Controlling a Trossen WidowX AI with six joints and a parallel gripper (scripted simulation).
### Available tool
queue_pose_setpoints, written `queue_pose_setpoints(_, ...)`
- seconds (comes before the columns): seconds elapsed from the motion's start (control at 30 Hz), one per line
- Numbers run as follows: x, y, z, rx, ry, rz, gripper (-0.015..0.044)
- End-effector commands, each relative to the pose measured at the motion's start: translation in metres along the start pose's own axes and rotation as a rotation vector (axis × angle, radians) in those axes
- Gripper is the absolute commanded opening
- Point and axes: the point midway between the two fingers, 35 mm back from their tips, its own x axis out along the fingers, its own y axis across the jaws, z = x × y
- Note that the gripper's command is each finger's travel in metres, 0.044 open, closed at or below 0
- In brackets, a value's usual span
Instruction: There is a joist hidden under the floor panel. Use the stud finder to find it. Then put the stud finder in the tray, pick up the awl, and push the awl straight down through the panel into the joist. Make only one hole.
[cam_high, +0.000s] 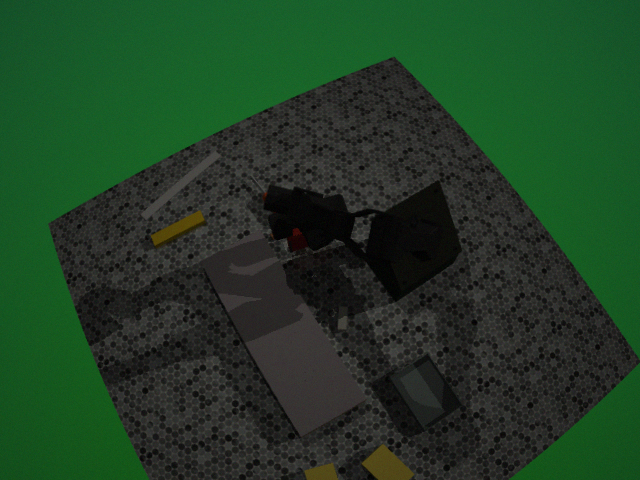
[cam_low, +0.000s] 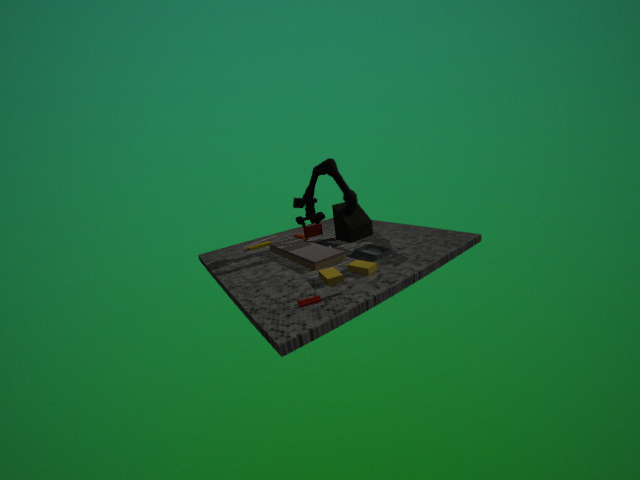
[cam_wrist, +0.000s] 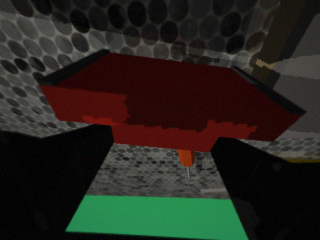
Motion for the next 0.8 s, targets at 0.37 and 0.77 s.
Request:
queue_pose_setpoints(0.37, -0.0015, -0.0005, 0.0023, 0.004, 0.105, -0.007, 0.0)
queue_pose_setpoints(0.77, -0.0005, -0.0003, 0.0049, 0.005, 0.189, -0.002, 0.0)
